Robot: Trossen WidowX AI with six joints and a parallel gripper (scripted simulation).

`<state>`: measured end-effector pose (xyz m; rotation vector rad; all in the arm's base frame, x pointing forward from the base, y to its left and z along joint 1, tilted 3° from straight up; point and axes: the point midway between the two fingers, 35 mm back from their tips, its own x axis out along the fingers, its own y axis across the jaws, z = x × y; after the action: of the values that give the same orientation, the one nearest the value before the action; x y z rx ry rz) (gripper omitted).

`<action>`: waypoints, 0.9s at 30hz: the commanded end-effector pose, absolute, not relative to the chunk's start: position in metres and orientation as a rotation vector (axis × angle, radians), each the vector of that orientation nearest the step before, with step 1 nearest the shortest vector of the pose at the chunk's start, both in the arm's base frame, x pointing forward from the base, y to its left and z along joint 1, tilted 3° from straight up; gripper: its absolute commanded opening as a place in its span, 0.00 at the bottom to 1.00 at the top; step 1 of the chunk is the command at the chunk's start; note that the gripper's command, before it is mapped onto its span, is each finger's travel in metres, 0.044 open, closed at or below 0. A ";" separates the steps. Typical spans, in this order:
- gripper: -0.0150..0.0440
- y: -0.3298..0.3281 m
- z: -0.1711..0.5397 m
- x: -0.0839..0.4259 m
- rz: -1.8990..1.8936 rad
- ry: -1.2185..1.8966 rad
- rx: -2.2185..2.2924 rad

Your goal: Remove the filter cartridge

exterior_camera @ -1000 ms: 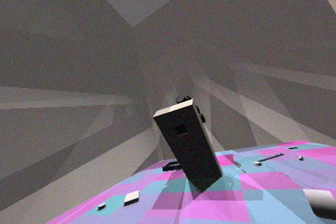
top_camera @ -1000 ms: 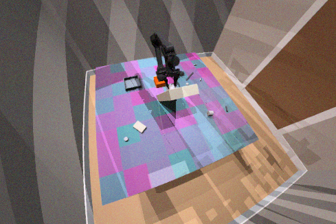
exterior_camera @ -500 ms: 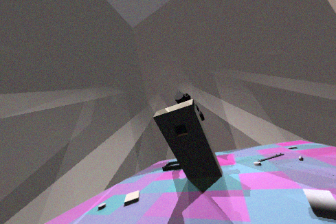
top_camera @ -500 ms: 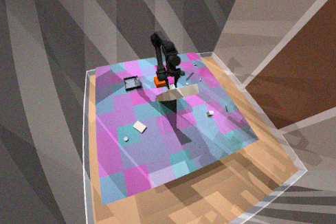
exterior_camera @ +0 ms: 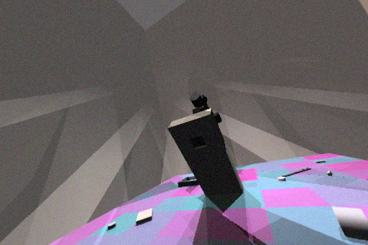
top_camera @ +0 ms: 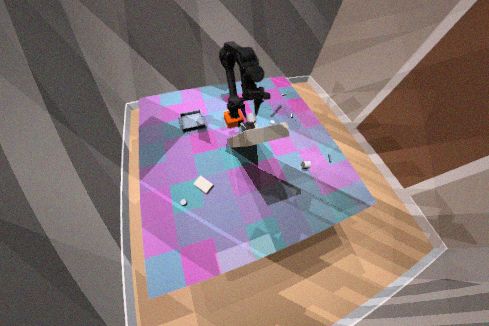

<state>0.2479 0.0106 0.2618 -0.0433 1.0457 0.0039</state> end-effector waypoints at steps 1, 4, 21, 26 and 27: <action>0.25 0.011 0.280 0.240 -0.001 1.035 -0.041; 0.25 0.011 0.291 0.233 -0.001 1.036 -0.041; 0.25 -0.023 0.296 0.233 -0.002 1.050 -0.045; 0.25 -0.037 0.295 0.235 -0.003 1.051 -0.045; 0.25 -0.040 0.294 0.235 -0.003 1.050 -0.046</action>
<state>0.2330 -0.0327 0.2934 -0.0429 1.0579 -0.0073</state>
